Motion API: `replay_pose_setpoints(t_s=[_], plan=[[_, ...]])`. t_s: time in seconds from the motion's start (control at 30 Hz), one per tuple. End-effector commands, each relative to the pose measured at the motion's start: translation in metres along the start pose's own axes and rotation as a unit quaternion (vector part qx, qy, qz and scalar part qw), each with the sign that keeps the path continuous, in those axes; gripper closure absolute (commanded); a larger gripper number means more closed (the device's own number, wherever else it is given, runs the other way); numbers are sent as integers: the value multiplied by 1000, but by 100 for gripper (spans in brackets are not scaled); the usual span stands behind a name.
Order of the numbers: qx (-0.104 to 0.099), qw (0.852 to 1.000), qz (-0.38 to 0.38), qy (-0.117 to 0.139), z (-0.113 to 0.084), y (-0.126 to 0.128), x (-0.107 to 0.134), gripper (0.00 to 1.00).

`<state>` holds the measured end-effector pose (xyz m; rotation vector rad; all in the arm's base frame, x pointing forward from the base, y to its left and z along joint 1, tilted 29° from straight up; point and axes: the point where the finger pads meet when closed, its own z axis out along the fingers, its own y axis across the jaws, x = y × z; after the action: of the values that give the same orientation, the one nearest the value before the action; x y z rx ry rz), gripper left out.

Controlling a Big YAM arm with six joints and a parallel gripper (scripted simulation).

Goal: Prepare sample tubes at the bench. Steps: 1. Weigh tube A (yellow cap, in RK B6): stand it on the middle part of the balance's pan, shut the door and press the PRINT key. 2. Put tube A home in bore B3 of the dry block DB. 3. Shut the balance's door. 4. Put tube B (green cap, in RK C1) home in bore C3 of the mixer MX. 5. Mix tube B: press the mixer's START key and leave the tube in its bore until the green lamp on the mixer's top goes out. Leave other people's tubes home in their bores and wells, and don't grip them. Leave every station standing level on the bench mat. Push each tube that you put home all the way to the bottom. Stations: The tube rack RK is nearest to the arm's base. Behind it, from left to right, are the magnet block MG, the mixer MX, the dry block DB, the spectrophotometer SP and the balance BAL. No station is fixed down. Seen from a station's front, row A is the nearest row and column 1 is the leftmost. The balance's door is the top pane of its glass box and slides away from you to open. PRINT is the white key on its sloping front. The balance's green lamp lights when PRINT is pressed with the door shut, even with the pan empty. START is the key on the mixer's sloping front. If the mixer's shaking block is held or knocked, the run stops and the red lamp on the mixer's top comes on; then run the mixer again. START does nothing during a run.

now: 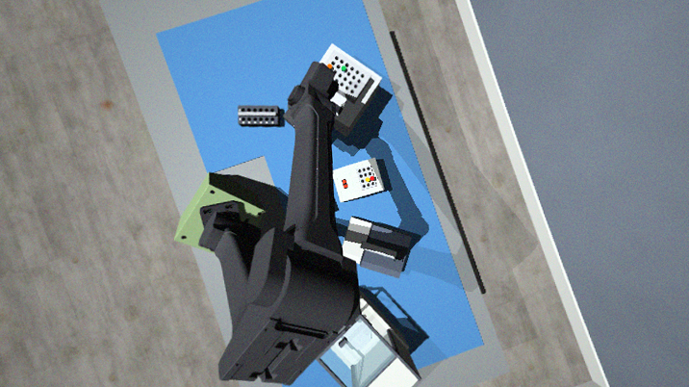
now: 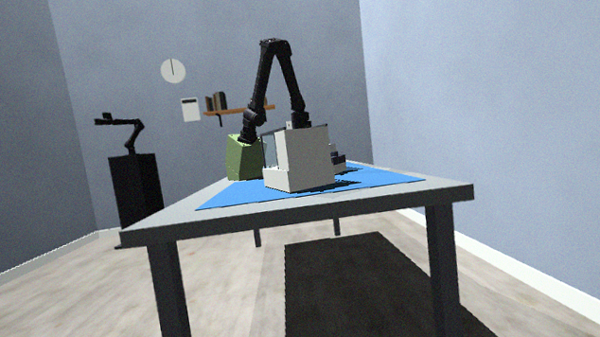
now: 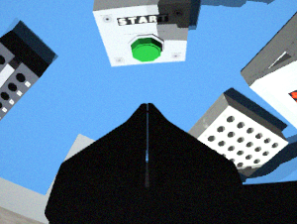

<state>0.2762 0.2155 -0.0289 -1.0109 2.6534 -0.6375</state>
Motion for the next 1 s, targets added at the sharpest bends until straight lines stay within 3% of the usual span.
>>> replay_pose_setpoints(t_s=[0.0,0.5,0.77,0.97], plan=[[-2,1000,6,-13,-5,0,-12,100],[-2,1000,6,-13,-5,0,-12,100],[-9,989,-22,-149,-5,-1,6,100],[-9,970,-31,-241,-1,-8,17,100]])
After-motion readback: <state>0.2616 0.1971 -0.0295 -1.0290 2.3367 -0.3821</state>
